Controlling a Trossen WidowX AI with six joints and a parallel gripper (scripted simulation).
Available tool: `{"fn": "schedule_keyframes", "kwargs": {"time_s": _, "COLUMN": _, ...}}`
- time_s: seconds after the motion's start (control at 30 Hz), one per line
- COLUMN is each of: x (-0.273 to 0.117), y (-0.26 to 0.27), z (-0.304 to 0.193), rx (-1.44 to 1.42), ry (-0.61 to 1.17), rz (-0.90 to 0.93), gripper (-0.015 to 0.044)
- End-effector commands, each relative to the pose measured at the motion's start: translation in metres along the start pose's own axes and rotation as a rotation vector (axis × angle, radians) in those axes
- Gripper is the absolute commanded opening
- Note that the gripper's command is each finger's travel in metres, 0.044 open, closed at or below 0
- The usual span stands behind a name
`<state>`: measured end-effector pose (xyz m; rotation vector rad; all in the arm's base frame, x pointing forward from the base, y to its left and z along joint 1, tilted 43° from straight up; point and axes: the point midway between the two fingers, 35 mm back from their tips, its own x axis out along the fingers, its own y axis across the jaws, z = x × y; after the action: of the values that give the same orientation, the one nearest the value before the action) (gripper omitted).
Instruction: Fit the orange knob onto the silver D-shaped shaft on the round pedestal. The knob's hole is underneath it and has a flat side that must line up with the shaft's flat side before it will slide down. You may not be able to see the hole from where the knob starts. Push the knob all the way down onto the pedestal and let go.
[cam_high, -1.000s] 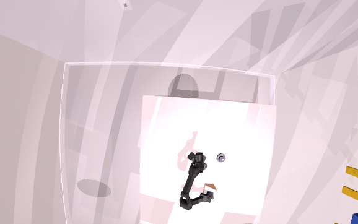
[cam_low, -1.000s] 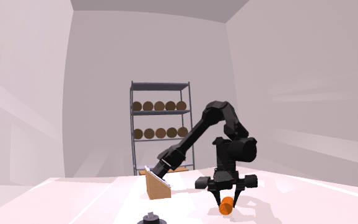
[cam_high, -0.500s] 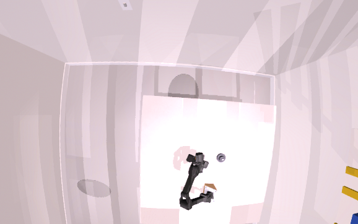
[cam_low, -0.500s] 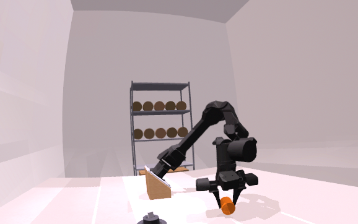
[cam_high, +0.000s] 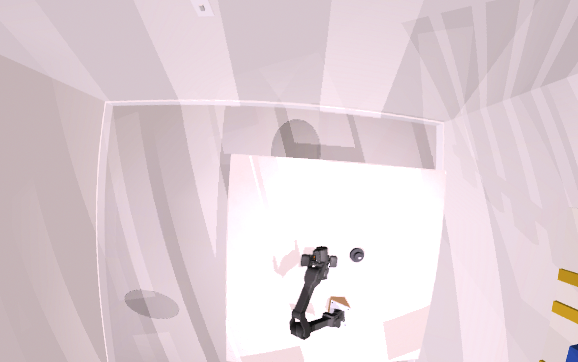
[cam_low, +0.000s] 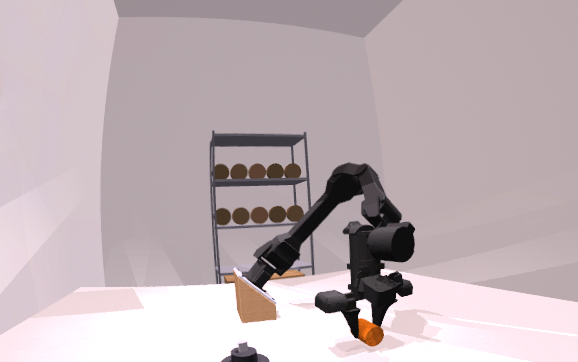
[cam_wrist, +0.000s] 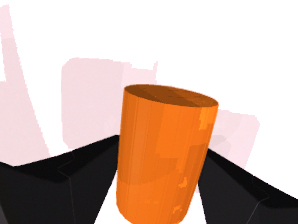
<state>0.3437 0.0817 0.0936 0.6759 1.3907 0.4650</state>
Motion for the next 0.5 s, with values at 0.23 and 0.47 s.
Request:
{"fn": "schedule_keyframes", "kwargs": {"time_s": 0.23, "x": -0.0009, "y": 0.0007, "z": 0.0007, "rx": -0.308, "ry": -0.002, "rz": 0.000, "gripper": 0.0181}}
{"fn": "schedule_keyframes", "kwargs": {"time_s": 0.47, "x": -0.0009, "y": 0.0007, "z": 0.0007, "rx": -0.529, "ry": -0.002, "rz": 0.000, "gripper": 0.0181}}
